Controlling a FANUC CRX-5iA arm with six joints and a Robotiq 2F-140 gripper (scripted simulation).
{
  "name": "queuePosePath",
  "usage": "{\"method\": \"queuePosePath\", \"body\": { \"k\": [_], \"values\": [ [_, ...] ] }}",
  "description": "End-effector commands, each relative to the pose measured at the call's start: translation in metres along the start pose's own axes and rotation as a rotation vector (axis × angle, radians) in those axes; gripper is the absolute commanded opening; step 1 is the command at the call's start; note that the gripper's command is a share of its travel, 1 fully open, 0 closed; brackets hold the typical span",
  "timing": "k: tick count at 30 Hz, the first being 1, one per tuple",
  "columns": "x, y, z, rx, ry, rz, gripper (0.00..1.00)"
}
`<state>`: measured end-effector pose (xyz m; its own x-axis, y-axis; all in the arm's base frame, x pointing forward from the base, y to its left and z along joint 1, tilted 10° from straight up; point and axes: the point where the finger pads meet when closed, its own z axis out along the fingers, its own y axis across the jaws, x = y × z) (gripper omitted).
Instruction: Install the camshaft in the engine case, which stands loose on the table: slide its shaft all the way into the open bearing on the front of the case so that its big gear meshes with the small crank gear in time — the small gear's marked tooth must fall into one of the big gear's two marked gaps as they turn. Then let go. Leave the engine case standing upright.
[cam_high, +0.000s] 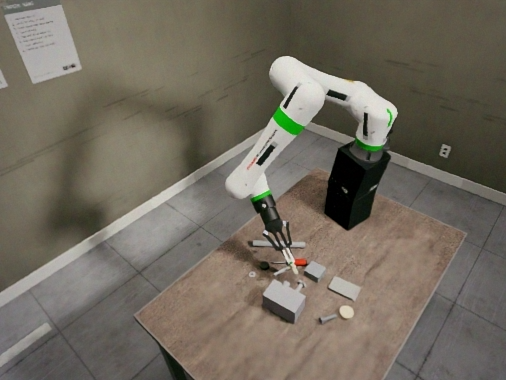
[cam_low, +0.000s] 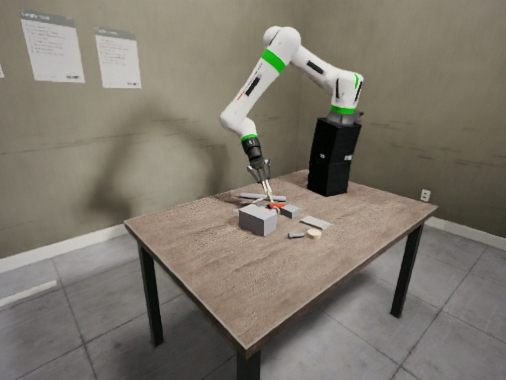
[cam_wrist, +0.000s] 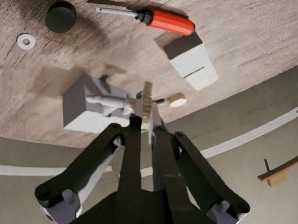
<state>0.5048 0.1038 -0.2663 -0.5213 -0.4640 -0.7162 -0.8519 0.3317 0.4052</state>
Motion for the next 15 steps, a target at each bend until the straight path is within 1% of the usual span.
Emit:
{"method": "queuePosePath", "body": {
  "k": [1, 6, 8, 10, 12, 14, 15],
  "values": [
    [-0.0008, -0.0005, -0.0006, 0.001, 0.0, -0.001, 0.14],
    [-0.0008, -0.0004, -0.0006, 0.002, 0.002, -0.003, 0.14],
    [-0.001, 0.0004, -0.0001, 0.006, 0.018, -0.011, 0.14],
    [-0.0016, 0.0021, 0.0006, 0.016, 0.056, -0.034, 0.14],
    [-0.0032, 0.0046, 0.0008, 0.035, 0.119, -0.076, 0.14],
    [-0.0032, 0.0046, 0.0008, 0.035, 0.119, -0.076, 0.14],
    [-0.0036, 0.0069, 0.002, 0.045, 0.164, -0.099, 0.14]
  ]
}}
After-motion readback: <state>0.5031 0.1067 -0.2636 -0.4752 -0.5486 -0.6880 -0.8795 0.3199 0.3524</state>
